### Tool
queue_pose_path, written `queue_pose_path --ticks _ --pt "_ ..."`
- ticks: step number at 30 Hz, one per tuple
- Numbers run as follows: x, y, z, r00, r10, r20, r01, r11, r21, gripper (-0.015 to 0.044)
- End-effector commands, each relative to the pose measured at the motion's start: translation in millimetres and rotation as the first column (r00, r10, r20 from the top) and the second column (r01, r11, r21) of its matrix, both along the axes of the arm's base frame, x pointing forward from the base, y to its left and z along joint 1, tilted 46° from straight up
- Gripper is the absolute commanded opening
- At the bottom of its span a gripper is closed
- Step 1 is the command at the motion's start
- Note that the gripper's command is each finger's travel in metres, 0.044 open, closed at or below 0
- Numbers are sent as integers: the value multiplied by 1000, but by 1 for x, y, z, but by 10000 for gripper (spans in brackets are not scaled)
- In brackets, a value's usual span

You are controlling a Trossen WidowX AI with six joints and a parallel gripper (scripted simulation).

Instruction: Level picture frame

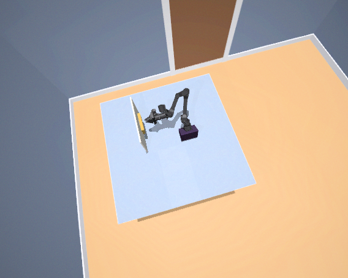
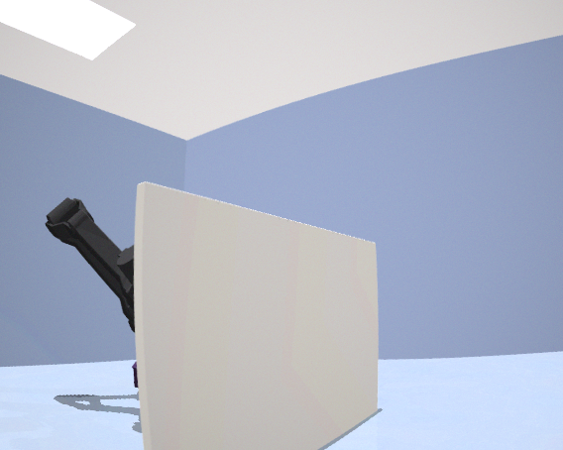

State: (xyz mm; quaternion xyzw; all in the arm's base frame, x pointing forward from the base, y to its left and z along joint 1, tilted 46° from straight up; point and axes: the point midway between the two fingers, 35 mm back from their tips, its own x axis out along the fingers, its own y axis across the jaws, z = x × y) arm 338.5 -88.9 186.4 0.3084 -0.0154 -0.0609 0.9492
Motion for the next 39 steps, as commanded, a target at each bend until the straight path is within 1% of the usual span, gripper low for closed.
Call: queue_pose_path --ticks 1,14,39 --pt "3 0 2 1000 -2 10 2 1000 4 260" --pt "6 -1 2 1000 -2 10 2 1000 3 260" --pt "43 -5 3 1000 -2 11 2 1000 3 260"
